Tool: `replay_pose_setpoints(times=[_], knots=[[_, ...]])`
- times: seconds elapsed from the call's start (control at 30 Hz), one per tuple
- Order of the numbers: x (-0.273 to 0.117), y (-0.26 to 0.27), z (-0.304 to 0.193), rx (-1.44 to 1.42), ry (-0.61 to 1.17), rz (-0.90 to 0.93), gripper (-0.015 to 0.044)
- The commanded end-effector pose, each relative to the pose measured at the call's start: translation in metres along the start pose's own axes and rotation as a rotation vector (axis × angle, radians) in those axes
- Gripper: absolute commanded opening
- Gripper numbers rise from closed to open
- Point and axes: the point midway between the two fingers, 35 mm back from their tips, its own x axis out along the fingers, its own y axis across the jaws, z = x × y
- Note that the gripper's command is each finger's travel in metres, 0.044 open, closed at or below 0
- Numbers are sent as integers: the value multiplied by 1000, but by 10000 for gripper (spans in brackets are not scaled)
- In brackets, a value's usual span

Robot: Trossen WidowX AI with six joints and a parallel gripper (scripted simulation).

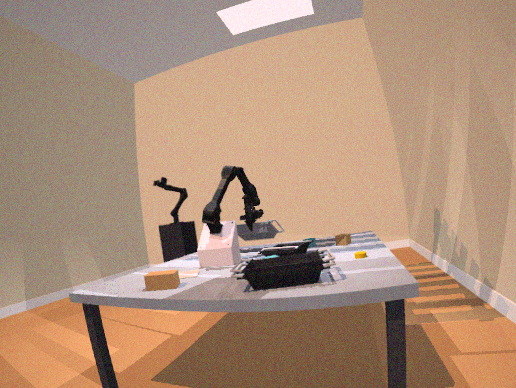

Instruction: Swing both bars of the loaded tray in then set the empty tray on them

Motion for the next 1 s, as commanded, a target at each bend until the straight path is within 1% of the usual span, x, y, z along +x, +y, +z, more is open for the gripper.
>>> replay_pose_setpoints(times=[0.0, 0.13, 0.97], knots=[[-37, 14, 3, 10, -4, 39, 0], [-53, 16, 3, 10, -4, 39, 0], [-53, 16, 3, 10, -4, 39, 0]])
